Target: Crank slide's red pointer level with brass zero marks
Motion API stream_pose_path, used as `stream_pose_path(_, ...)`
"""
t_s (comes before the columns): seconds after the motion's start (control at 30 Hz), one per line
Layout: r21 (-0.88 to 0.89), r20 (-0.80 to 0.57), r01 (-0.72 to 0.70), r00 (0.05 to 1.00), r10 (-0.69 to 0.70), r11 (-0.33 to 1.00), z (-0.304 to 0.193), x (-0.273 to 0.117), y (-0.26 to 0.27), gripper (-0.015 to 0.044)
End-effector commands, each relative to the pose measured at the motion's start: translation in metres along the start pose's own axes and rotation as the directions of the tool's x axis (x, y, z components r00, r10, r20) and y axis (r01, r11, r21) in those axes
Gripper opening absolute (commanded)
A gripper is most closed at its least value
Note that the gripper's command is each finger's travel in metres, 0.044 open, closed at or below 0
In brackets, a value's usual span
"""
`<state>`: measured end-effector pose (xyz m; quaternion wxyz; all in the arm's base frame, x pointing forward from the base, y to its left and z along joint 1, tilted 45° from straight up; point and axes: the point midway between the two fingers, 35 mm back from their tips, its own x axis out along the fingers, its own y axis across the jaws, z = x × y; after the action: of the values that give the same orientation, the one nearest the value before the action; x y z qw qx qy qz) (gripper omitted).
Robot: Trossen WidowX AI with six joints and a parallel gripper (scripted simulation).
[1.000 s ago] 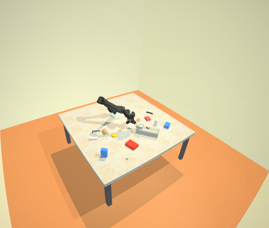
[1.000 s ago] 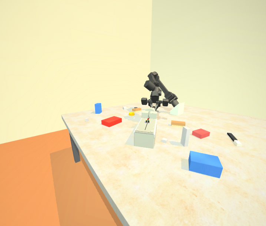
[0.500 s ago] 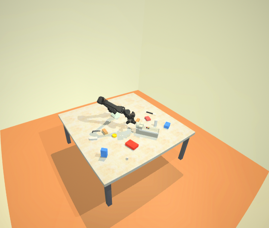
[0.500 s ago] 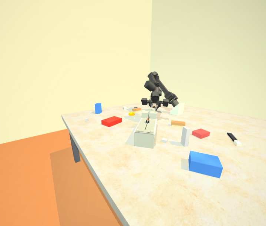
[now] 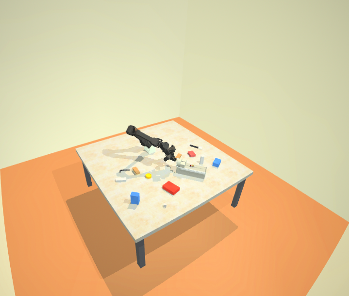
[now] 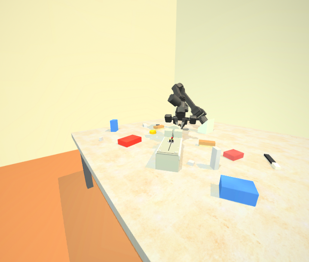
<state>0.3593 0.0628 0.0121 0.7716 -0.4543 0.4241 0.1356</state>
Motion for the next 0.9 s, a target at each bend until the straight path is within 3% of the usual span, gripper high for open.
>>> stream_pose_path(0.0,-0.007,-0.01,-0.017,1.0,0.017,1.0,-0.005,0.005,0.006,0.0)
stream_pose_path(0.87,-0.007,-0.011,-0.017,1.0,0.017,1.0,-0.018,0.018,0.006,0.0)
